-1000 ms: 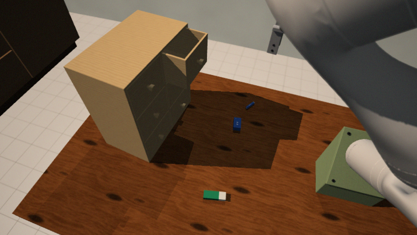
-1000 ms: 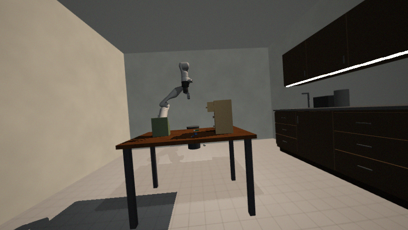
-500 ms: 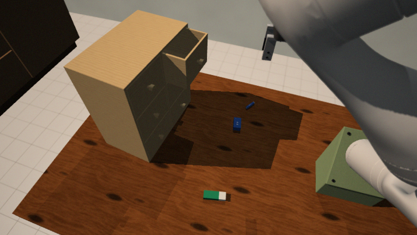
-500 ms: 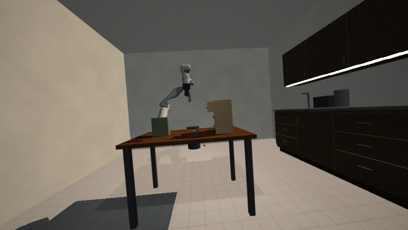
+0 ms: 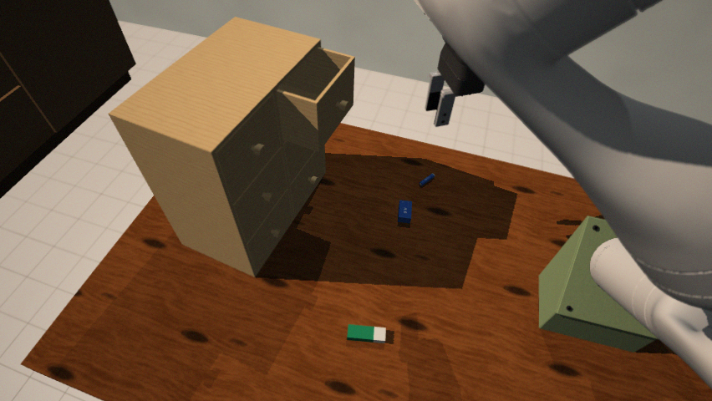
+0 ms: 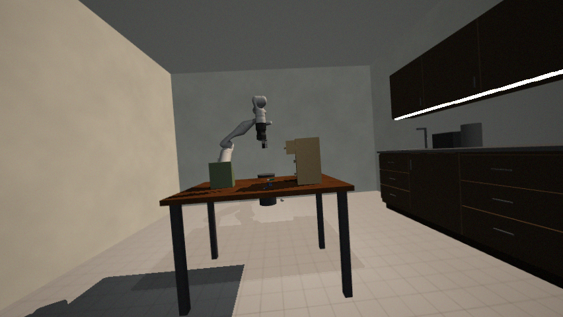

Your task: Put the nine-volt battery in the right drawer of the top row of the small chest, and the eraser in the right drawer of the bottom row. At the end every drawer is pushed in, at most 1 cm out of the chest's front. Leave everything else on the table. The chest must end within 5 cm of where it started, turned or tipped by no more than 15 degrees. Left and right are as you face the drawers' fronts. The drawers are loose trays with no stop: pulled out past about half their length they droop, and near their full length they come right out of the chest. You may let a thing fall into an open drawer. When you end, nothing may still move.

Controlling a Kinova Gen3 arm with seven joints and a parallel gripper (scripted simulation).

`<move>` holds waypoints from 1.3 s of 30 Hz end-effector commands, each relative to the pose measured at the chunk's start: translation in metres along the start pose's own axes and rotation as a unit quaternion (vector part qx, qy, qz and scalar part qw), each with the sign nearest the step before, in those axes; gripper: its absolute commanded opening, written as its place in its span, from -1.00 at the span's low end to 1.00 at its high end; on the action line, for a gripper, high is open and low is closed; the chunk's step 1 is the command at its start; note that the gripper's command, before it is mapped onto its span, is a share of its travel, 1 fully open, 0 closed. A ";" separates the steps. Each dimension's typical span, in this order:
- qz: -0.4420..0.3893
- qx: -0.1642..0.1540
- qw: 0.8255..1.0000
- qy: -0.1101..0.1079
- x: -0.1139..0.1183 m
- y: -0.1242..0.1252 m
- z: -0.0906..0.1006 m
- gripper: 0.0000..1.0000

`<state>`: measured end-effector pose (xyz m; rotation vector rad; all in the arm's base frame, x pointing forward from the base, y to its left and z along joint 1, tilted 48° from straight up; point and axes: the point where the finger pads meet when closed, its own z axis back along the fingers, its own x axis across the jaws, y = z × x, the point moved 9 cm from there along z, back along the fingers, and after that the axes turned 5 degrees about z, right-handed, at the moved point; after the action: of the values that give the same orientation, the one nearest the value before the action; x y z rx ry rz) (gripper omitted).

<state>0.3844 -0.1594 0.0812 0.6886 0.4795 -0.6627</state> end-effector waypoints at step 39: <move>0.525 0.013 0.851 -0.003 0.022 0.009 -0.190 0.34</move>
<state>0.3729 -0.0306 -0.0541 0.8446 0.0355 0.3606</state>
